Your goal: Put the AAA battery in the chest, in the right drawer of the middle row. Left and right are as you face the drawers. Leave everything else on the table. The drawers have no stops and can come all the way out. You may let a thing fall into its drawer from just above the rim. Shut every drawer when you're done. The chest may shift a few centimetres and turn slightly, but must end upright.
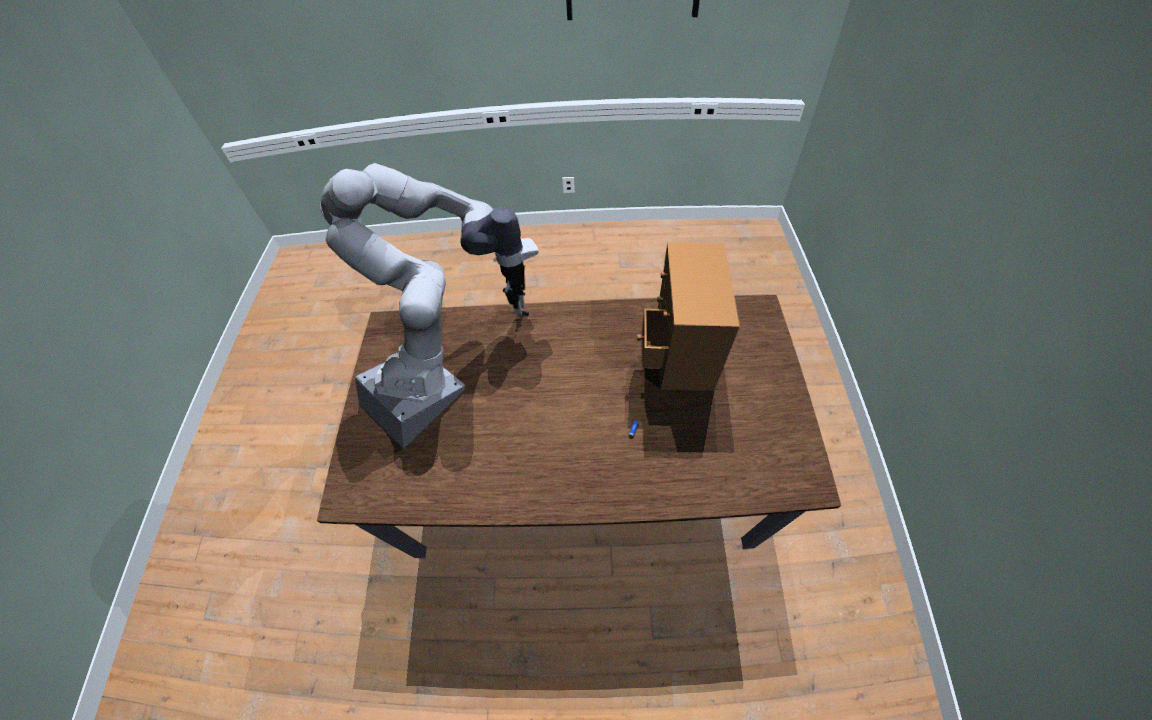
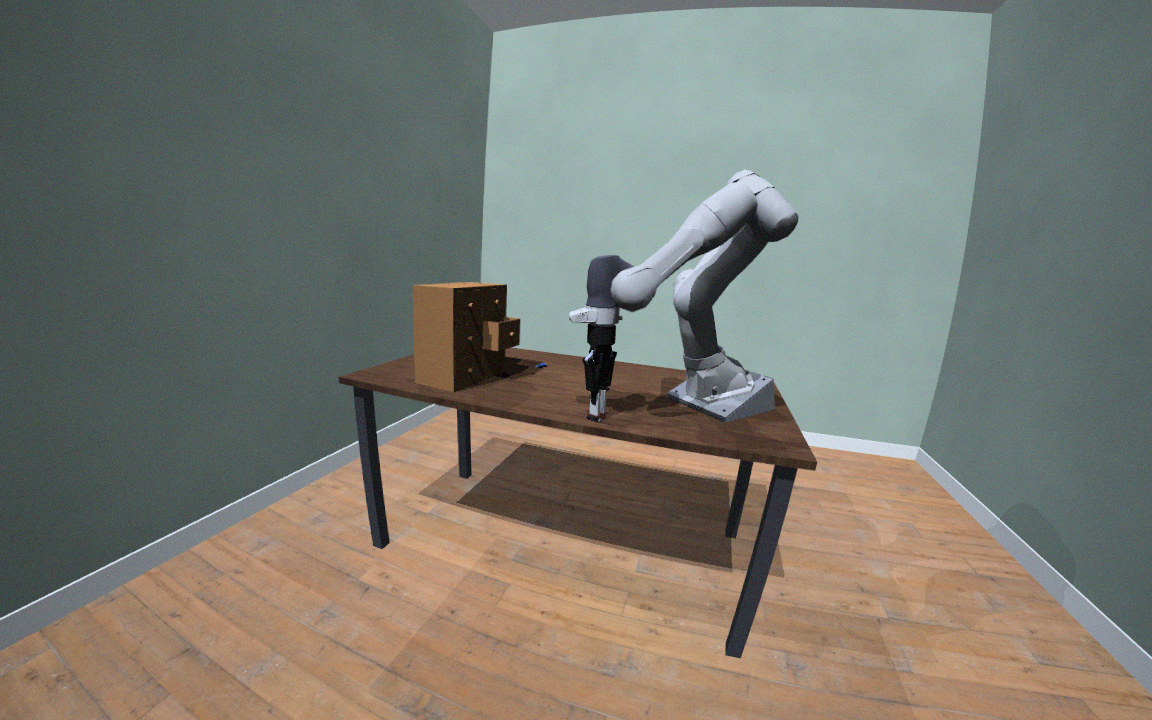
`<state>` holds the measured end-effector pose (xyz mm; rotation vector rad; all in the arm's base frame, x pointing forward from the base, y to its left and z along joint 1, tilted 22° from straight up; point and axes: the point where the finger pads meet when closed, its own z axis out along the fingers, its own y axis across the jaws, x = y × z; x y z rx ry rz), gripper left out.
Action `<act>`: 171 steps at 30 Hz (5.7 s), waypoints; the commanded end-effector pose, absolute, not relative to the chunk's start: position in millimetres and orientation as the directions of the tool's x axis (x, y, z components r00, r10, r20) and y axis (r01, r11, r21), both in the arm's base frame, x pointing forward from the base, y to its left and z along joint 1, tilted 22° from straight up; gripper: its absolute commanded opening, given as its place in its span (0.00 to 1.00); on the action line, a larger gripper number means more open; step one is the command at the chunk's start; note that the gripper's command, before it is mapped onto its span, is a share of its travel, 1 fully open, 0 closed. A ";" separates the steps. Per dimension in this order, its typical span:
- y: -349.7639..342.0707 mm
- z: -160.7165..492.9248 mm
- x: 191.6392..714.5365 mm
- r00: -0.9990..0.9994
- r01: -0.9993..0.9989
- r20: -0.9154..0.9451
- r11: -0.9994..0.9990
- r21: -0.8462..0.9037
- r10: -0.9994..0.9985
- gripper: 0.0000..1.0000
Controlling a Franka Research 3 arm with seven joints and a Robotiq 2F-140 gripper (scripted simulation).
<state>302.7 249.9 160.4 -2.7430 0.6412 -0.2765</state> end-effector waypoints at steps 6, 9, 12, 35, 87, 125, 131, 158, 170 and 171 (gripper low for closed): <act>253.1 158.4 311.4 0.884 -0.380 0.137 -0.856 -0.352 -0.448 0.23; 253.1 158.4 311.4 0.884 -0.380 0.137 -0.856 -0.352 -0.448 0.23; 253.1 158.4 311.4 0.884 -0.380 0.137 -0.856 -0.352 -0.448 0.23; 254.7 159.1 312.2 0.884 -0.380 0.137 -0.856 -0.352 -0.448 0.23; 254.0 159.0 312.6 0.884 -0.380 0.137 -0.856 -0.352 -0.448 0.23; 253.5 156.6 313.3 0.884 -0.380 0.137 -0.856 -0.352 -0.448 0.23; 255.1 150.7 315.0 0.884 -0.380 0.137 -0.856 -0.352 -0.448 0.23; 257.3 142.9 317.3 0.884 -0.380 0.137 -0.856 -0.352 -0.448 0.23; 257.3 142.9 317.3 0.884 -0.380 0.137 -0.856 -0.352 -0.448 0.13; 257.3 142.9 317.3 0.884 -0.380 0.137 -0.856 -0.352 -0.448 0.13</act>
